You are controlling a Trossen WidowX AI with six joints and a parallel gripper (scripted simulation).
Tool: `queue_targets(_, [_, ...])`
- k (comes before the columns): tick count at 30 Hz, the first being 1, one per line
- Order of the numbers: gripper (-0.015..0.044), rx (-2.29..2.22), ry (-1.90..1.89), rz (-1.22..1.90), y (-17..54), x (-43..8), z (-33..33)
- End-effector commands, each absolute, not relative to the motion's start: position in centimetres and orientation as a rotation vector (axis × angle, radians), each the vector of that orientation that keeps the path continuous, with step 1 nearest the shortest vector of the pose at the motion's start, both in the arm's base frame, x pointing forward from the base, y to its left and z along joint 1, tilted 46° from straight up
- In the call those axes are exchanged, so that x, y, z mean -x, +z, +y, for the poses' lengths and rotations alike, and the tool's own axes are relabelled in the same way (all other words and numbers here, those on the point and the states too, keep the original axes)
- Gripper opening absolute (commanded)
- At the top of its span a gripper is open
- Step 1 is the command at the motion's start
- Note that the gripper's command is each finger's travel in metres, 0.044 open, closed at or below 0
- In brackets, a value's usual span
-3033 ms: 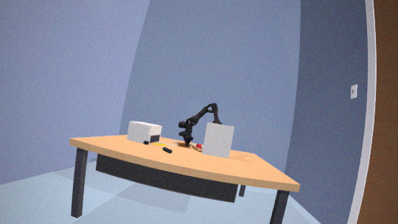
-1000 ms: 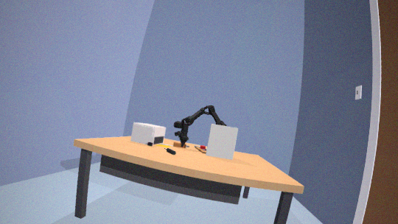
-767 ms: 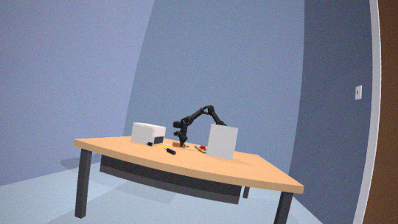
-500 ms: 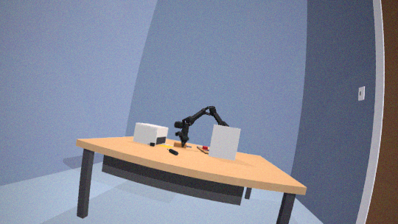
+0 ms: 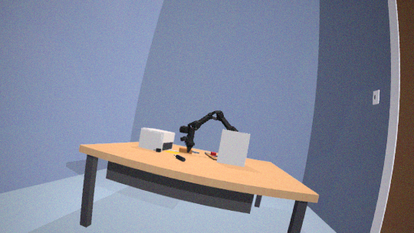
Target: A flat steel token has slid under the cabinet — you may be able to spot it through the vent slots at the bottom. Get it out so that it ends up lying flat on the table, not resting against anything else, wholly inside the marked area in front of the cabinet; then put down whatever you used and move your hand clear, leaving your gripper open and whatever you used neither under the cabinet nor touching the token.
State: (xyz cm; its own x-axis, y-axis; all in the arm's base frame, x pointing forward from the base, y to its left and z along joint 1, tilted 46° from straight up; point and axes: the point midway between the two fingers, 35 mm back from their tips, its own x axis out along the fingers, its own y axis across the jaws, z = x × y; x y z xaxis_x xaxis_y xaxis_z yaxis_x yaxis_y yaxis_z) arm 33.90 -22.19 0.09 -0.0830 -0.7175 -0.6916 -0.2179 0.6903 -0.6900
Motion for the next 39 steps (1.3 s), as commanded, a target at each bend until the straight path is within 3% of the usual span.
queue_targets(1, [0.0000, 0.770, -0.497, 1.636, 0.0, -34.5, -22.2])
queue_targets(39, [0.0000, 0.769, -0.497, 1.634, -1.3, -37.3, -21.4])
